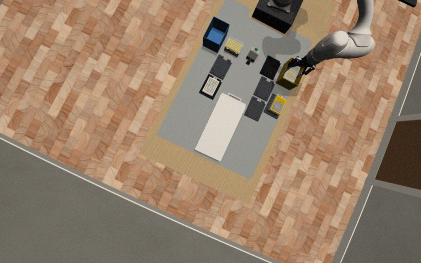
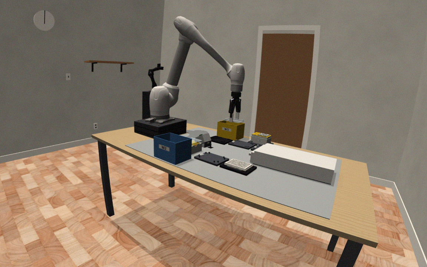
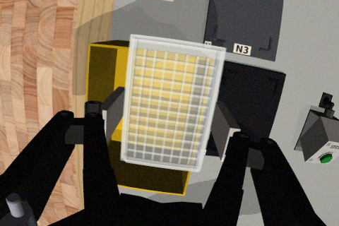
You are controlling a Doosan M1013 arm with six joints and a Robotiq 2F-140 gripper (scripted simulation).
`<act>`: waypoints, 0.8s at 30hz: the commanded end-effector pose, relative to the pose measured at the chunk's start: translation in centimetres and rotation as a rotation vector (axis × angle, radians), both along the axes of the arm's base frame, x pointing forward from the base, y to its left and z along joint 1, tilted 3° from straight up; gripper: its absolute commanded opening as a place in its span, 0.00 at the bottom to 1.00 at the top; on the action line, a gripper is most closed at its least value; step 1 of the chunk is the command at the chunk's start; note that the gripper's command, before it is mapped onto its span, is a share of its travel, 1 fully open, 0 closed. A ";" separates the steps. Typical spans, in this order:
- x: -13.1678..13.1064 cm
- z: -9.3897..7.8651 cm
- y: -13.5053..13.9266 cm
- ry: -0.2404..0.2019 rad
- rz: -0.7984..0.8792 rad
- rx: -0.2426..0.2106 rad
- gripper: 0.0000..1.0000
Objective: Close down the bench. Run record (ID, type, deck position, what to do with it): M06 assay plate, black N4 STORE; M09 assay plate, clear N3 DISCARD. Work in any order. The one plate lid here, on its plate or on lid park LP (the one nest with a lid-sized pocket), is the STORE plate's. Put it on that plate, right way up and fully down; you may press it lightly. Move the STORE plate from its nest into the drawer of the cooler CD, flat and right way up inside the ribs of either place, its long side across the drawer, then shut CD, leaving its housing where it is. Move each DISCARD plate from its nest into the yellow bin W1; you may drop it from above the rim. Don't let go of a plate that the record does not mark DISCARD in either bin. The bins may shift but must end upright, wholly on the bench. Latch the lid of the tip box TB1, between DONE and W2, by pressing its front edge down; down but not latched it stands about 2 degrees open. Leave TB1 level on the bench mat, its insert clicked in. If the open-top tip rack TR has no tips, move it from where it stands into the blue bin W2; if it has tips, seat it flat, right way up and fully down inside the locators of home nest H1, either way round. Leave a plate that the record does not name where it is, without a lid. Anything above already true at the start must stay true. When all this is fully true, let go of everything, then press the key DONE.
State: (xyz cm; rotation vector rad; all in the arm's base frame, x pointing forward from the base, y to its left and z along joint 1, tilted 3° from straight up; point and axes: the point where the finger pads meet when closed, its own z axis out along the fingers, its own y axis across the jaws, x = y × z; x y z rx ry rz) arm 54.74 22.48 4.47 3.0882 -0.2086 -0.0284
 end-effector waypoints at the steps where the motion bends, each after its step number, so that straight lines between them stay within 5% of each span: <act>1: -0.8 0.0 0.8 0.000 0.000 0.000 0.00; 24: -3.4 -0.1 3.2 0.000 0.000 0.000 0.00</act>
